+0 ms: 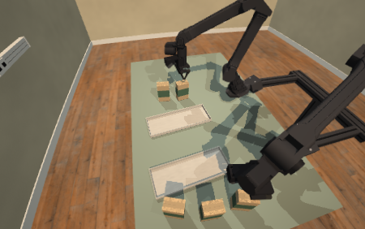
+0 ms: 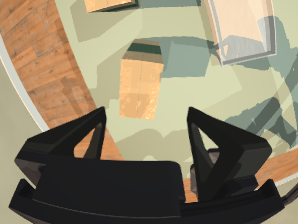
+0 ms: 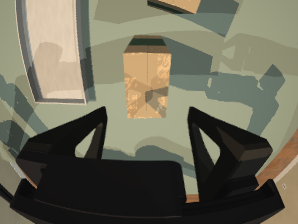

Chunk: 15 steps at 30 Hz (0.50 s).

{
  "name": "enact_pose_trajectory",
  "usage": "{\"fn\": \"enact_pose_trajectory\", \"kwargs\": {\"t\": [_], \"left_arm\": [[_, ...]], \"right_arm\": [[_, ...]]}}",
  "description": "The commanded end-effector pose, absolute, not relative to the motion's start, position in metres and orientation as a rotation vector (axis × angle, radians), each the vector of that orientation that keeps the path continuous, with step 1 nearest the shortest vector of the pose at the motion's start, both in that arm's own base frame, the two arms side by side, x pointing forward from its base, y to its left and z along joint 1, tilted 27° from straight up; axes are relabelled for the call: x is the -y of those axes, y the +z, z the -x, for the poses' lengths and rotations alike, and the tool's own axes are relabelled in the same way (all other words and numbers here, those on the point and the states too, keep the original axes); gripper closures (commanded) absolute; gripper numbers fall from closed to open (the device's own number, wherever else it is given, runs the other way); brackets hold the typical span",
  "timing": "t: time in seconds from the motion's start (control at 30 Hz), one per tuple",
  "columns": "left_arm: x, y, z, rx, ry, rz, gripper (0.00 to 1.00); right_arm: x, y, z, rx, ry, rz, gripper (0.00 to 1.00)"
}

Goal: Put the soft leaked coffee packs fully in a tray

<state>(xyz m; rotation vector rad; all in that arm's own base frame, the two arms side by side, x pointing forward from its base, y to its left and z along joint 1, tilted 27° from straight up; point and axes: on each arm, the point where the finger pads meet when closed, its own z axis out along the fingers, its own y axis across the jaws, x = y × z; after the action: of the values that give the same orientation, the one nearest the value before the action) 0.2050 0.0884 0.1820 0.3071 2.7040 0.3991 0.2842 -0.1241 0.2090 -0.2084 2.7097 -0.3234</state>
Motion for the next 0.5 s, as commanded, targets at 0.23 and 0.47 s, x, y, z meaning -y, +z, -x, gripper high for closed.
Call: {"fn": "enact_pose_trajectory", "kwargs": {"t": [0.23, 0.47], "left_arm": [[-0.106, 0.18, -0.193, -2.695, 0.381, -0.474, 0.24], [-0.106, 0.194, -0.199, -2.662, 0.408, -0.468, 0.24]], "right_arm": [[0.133, 0.187, -0.296, -2.705, -0.33, 0.2, 0.24], [0.136, 0.197, -0.303, -2.657, -0.357, 0.2, 0.24]]}}
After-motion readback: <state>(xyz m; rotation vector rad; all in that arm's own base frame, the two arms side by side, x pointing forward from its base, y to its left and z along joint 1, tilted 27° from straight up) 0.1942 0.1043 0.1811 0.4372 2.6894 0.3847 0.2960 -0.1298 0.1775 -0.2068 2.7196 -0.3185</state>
